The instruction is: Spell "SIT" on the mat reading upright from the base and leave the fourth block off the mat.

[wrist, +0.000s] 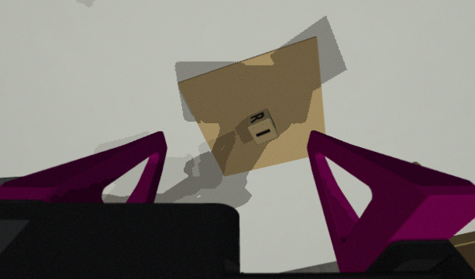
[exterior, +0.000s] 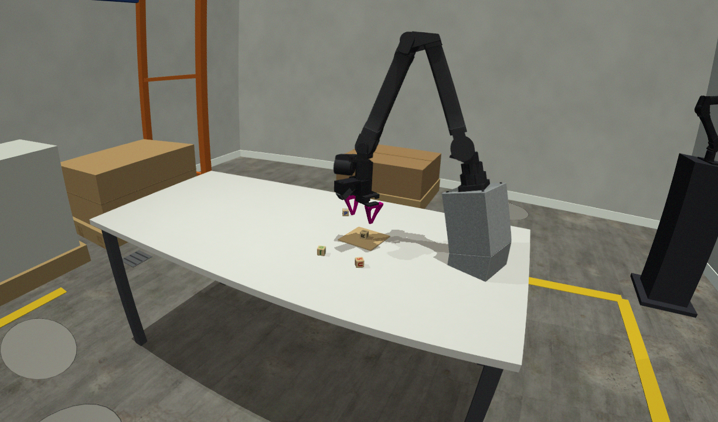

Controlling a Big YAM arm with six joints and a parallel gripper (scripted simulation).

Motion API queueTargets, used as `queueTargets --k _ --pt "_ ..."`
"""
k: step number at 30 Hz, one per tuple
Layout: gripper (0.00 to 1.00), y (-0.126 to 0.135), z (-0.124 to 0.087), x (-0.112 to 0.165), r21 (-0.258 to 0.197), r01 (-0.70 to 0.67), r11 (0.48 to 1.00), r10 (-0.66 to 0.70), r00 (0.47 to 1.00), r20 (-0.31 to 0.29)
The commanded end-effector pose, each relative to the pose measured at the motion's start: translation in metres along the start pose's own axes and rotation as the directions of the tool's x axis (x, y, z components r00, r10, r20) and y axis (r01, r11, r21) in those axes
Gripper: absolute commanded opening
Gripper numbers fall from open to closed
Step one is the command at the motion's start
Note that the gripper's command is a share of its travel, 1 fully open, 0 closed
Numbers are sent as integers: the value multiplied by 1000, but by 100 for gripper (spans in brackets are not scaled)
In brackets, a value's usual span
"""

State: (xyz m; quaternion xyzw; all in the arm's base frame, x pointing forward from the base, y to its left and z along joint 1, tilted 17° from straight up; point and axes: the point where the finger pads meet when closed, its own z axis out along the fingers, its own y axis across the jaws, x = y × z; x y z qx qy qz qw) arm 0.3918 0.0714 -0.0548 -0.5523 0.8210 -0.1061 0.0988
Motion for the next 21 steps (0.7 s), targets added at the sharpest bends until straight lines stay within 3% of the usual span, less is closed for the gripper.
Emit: queueTargets --k 1,10,12,13,21 --pt "100 3 5 -26 17 -275 961 275 961 4" --pt "100 40 9 -65 -4 -596 803 596 803 11" --pt "100 40 9 -65 -4 -596 803 596 803 11" --pt "100 46 9 -68 -8 -669 744 669 744 6" --pt "100 78 11 -97 -22 -875 484 875 484 3"
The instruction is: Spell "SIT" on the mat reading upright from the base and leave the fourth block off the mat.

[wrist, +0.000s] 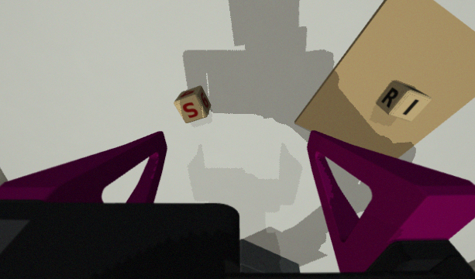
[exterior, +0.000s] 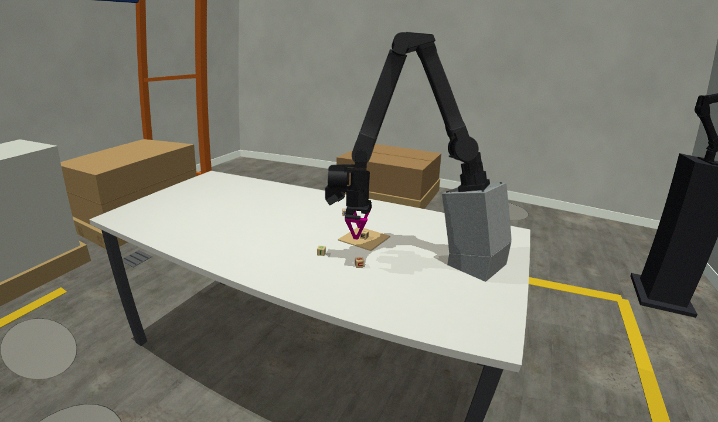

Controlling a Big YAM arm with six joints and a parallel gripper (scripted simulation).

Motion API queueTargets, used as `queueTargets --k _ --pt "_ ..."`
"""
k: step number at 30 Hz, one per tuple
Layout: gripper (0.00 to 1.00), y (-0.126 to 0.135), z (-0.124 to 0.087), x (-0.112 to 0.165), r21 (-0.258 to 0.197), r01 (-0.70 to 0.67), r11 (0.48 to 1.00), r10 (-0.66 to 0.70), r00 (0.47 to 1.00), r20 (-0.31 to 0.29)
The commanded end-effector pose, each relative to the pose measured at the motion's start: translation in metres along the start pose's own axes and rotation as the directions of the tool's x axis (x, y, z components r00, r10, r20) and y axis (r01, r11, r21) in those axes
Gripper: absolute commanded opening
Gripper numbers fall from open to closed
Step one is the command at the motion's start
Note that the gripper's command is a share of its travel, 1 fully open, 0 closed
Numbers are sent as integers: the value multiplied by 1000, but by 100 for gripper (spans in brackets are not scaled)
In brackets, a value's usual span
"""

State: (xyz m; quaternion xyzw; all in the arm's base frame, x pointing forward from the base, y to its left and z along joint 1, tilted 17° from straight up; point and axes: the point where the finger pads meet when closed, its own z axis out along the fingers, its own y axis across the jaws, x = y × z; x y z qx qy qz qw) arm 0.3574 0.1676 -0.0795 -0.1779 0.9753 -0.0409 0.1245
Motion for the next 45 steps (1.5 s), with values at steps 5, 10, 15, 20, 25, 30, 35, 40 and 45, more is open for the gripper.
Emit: queueTargets --k 5,10,15,20,25,30,35,40,45 --pt "100 37 6 -1 6 -423 906 423 906 20" --pt "100 45 6 2 5 -581 814 581 814 22" --pt "100 54 7 5 9 -750 661 750 661 32" --pt "100 56 7 6 10 -879 477 878 477 44" --pt "100 57 7 6 10 -935 354 934 354 56" --pt "60 57 7 6 10 -935 354 934 354 56" --pt "60 53 9 13 23 -936 352 934 352 54" --pt "60 53 9 13 23 -936 352 934 352 54" --pt "60 53 9 13 23 -936 352 934 352 54"
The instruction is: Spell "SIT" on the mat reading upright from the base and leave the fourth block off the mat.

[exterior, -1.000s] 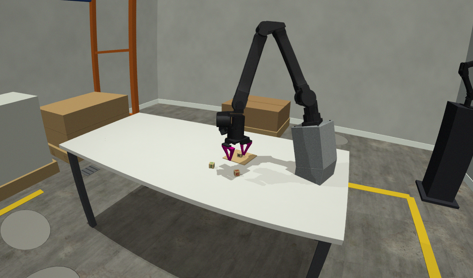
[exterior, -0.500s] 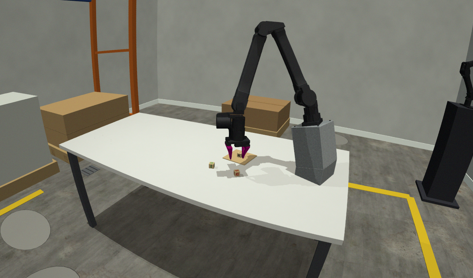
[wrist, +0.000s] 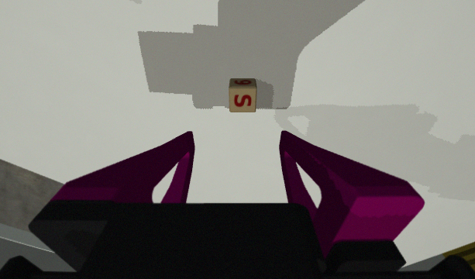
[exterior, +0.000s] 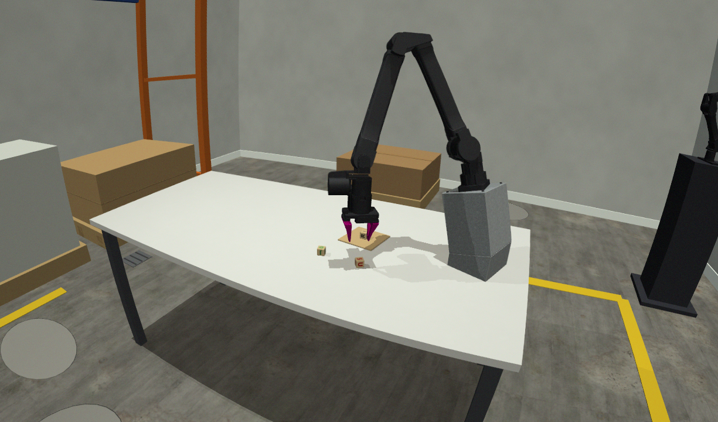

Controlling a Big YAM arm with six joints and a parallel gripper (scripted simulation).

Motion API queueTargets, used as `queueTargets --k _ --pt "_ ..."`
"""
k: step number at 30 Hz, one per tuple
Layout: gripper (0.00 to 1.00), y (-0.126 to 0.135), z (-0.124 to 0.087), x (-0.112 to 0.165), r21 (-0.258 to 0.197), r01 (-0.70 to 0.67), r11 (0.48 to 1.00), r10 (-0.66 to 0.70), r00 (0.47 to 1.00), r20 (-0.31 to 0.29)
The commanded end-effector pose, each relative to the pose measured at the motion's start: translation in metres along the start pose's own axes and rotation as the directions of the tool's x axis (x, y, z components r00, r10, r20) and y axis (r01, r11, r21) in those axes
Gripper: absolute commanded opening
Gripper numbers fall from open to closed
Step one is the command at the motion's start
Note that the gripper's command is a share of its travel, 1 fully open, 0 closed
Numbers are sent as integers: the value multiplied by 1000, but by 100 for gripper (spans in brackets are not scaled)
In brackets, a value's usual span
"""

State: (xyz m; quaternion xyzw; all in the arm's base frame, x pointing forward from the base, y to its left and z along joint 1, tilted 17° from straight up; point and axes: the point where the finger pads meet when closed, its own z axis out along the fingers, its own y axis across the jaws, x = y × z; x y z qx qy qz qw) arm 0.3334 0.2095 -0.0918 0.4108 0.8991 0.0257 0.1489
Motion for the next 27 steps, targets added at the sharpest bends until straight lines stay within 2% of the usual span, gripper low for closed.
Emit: queueTargets --k 1,20,27 --pt "60 -1 4 6 21 3 1000 -3 1000 2" --pt "60 -1 5 5 20 3 1000 -3 1000 2" --pt "60 7 8 1 -6 -6 1000 6 1000 5"
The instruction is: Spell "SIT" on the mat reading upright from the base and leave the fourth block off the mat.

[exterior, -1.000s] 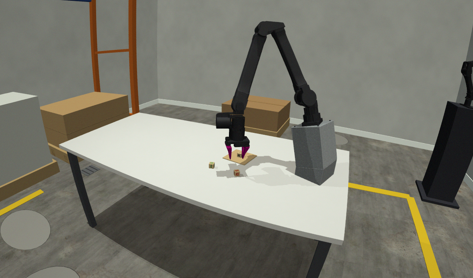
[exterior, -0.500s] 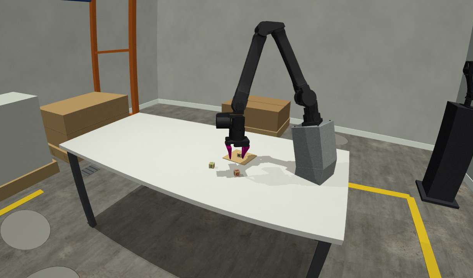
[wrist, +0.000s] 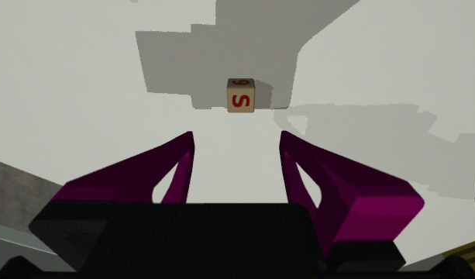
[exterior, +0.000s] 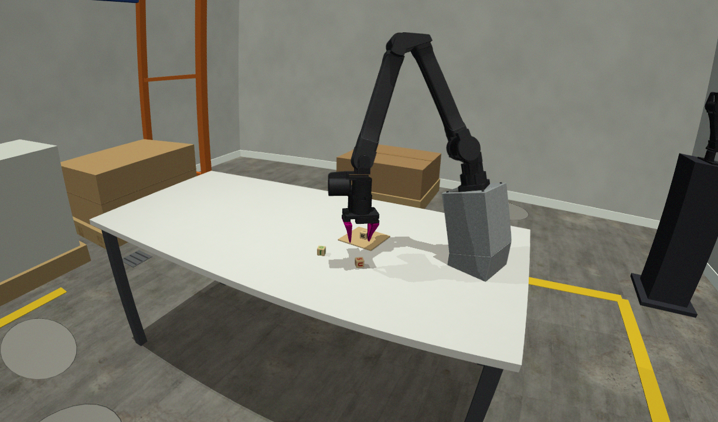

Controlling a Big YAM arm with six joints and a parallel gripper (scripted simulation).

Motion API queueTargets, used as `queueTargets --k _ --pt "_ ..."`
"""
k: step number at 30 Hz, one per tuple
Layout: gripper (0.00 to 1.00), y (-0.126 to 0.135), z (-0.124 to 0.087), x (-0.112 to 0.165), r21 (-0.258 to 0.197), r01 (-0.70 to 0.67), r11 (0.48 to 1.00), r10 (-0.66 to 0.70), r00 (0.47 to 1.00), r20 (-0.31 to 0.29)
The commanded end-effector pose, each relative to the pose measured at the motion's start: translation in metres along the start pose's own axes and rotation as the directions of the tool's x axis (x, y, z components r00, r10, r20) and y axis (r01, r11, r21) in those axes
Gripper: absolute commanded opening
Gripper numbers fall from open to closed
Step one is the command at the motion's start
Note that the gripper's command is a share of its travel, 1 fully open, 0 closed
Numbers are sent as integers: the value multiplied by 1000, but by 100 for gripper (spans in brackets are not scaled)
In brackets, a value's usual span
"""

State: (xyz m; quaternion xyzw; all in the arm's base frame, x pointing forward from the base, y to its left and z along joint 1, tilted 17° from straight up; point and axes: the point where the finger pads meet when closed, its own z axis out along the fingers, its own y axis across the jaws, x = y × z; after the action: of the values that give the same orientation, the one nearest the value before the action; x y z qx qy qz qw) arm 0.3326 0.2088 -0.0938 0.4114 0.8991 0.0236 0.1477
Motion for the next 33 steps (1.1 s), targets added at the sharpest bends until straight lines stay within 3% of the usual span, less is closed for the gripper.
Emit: queueTargets --k 1,33 --pt "60 9 7 -1 -11 -6 1000 6 1000 6" --pt "60 5 48 -3 -5 -2 1000 2 1000 4"
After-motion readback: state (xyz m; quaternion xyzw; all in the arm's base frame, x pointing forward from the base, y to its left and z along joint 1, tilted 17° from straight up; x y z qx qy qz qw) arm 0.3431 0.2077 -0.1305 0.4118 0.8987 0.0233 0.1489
